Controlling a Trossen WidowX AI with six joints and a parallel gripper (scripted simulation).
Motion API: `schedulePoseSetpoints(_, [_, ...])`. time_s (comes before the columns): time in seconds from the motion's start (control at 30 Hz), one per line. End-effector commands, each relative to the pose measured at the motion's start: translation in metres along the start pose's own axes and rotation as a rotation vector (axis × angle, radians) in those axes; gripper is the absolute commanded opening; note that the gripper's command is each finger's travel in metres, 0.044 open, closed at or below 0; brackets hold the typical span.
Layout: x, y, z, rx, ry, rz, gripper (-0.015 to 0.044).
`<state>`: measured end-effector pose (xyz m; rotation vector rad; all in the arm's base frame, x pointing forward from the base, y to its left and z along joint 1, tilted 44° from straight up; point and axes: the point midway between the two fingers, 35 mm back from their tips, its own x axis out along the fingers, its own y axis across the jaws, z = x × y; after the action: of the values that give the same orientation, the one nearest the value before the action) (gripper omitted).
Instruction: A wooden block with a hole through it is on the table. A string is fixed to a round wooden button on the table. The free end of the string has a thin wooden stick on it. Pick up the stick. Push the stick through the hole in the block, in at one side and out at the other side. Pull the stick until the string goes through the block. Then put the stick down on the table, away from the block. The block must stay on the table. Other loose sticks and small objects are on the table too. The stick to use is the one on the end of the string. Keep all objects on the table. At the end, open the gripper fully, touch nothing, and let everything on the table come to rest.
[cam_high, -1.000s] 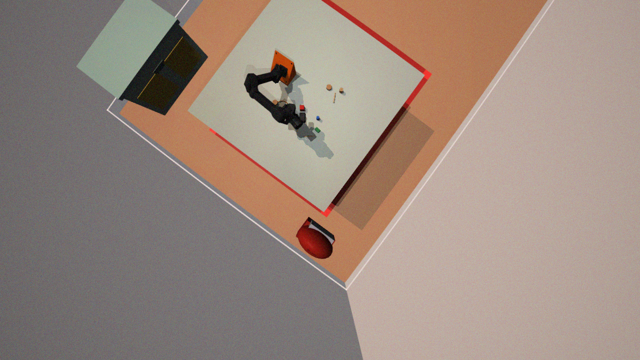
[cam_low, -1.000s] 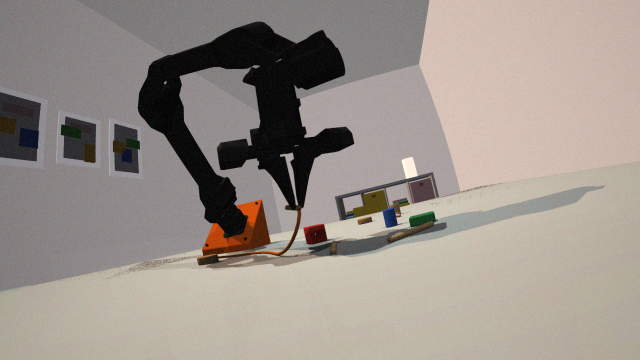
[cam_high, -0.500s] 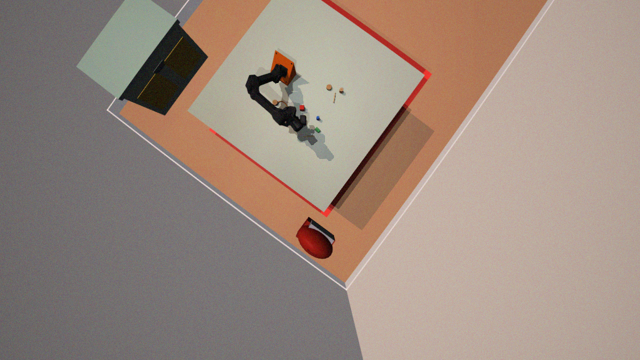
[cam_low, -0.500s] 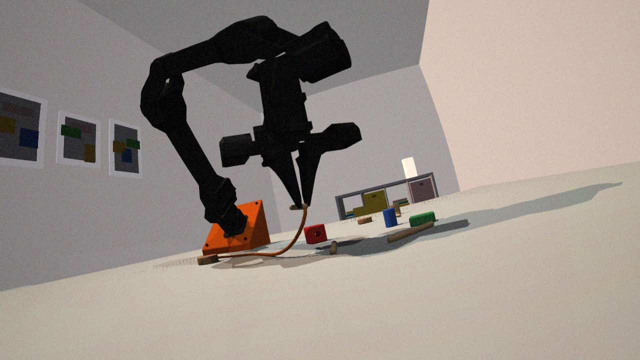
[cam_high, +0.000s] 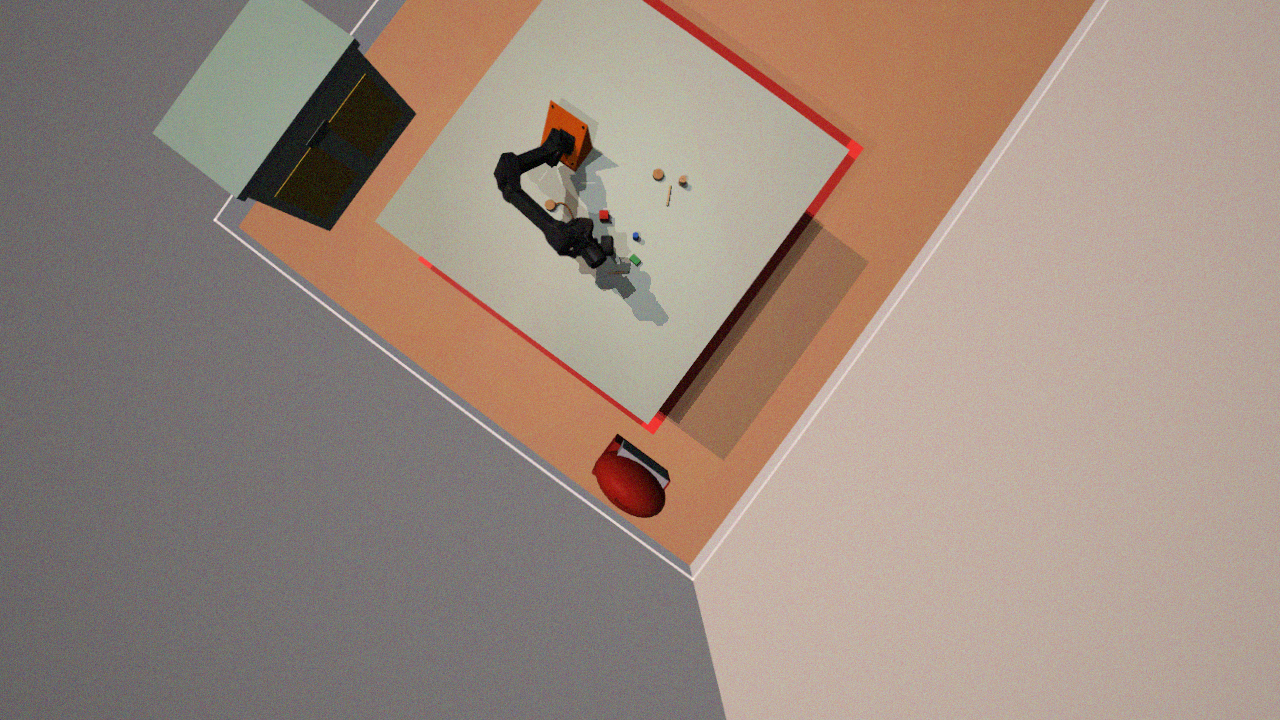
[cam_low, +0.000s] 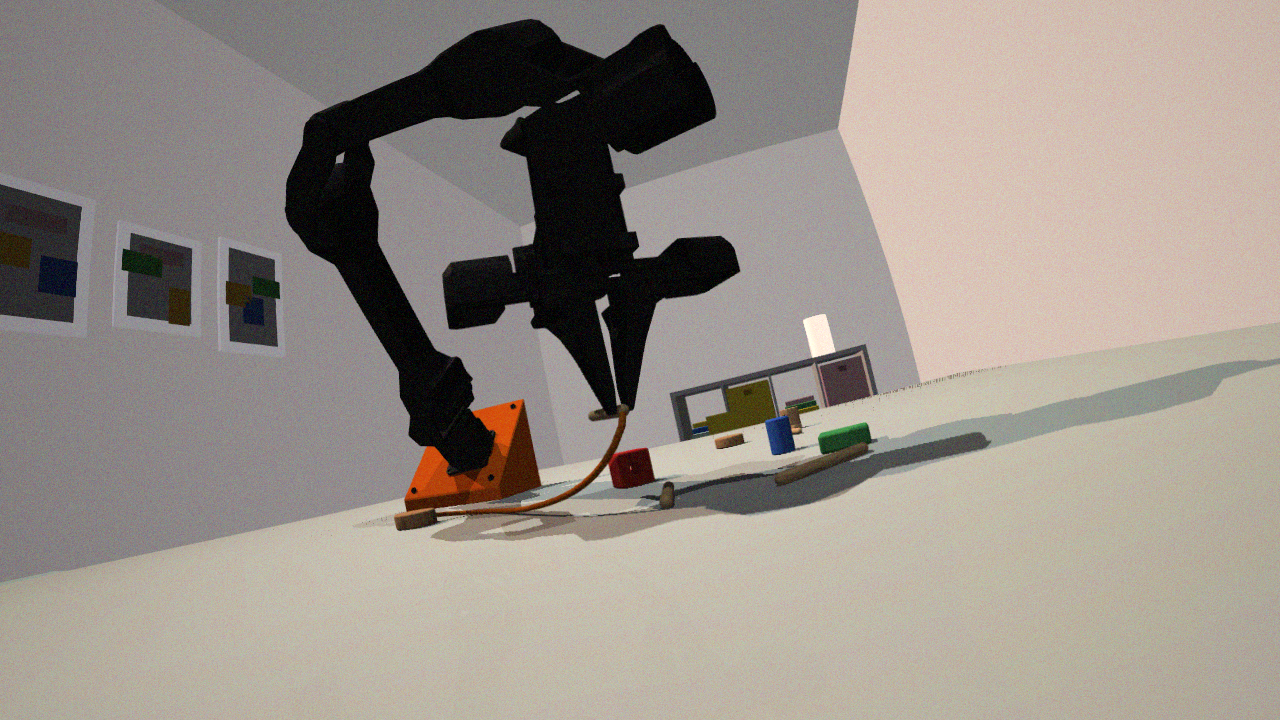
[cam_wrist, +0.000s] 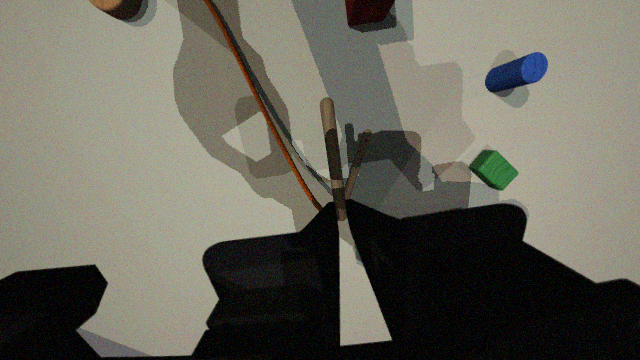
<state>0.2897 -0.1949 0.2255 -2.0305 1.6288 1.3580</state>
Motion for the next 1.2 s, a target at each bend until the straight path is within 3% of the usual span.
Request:
schedulePoseSetpoints(0.0, [0.0, -0.001, -0.005, -0.004, 0.012, 0.005, 0.0])
schedulePoseSetpoints(1.17, [0.011, -0.013, -0.024, -0.004, 0.055, 0.015, 0.0])
